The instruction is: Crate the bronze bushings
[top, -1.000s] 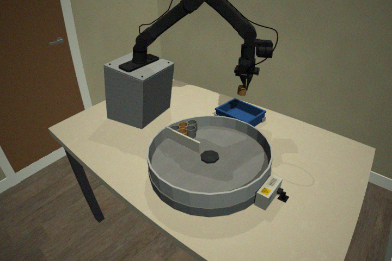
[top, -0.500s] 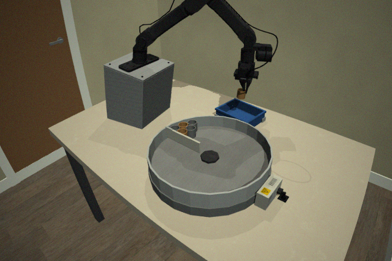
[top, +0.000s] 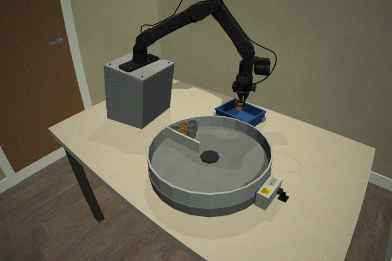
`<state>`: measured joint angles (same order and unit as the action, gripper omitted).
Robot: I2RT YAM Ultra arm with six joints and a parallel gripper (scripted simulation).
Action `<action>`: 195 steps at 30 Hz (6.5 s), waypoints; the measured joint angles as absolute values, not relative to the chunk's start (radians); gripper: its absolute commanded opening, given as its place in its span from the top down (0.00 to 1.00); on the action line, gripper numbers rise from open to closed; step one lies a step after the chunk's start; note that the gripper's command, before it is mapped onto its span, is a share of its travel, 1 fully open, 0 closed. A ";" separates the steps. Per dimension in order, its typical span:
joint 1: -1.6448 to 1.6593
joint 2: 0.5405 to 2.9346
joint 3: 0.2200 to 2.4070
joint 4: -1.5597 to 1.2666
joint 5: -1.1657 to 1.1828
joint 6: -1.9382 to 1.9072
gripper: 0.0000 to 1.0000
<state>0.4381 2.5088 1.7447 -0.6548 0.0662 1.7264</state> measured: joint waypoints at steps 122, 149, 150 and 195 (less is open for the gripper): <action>0.434 2.624 1.808 -0.582 0.066 1.721 1.00; 0.434 2.625 1.808 -0.583 0.066 1.721 1.00; 0.434 2.625 1.808 -0.583 0.066 1.721 1.00; 0.431 2.634 1.835 -0.589 0.066 1.721 1.00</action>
<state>0.4313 2.6343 1.8347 -0.5892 0.0658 1.7206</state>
